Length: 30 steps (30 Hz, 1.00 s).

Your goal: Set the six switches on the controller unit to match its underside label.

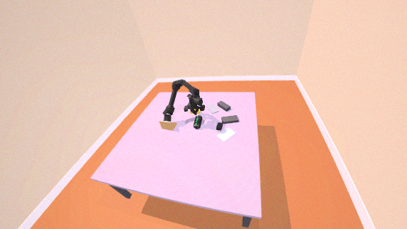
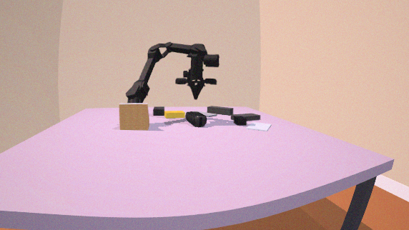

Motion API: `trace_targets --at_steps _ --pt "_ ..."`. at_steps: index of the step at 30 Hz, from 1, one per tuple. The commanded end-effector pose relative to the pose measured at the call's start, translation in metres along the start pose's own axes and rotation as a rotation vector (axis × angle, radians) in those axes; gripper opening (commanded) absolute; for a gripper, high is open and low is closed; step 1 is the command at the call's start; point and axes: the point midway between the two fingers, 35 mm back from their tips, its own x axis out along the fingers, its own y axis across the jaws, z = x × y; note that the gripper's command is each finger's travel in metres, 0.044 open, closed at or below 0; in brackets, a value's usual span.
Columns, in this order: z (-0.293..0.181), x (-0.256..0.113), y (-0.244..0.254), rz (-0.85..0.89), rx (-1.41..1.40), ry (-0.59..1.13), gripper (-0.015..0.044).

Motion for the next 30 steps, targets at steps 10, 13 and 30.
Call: trace_targets --at_steps 10,13,30 --pt "0.0 0.0 0.0 0.0 0.0 0.0 0.0184" --pt "0.0 0.0 0.0 0.0 0.0 0.0 0.0262" --pt "0.0 0.047 0.035 0.005 0.028 0.016 0.023"
